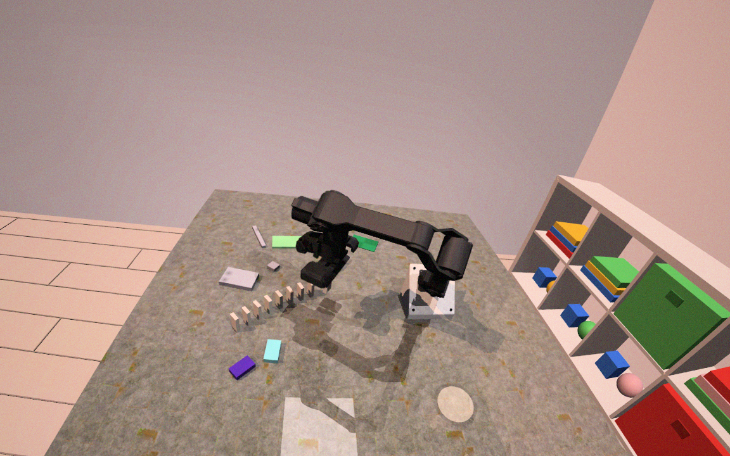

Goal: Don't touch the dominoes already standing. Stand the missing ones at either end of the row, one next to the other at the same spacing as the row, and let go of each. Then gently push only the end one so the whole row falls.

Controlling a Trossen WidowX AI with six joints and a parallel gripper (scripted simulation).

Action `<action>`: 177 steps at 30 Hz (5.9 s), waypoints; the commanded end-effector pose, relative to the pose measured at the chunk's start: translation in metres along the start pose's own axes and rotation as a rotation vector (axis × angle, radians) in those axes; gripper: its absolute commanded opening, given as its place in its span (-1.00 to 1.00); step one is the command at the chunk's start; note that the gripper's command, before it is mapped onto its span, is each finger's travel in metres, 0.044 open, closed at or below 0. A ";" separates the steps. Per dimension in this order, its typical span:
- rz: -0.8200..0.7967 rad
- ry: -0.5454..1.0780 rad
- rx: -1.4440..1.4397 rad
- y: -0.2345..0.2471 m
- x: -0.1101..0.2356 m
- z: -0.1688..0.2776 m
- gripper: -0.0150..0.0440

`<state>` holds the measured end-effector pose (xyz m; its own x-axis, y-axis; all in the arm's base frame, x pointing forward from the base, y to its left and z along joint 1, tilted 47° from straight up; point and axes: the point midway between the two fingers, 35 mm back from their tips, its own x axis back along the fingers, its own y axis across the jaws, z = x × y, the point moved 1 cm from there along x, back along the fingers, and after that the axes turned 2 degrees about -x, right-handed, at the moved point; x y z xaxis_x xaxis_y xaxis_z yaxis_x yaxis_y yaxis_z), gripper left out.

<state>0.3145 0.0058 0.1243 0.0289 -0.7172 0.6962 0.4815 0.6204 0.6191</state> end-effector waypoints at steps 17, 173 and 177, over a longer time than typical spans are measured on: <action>0.002 0.007 1.036 -0.094 0.014 -0.070 -0.13; 0.001 0.007 1.581 -0.212 -0.112 -0.073 -0.39; 0.003 0.008 1.580 -0.211 -0.063 -0.071 -0.39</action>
<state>0.2694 -0.0736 -0.1032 0.0572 -0.7254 0.6859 -0.8737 0.2960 0.3860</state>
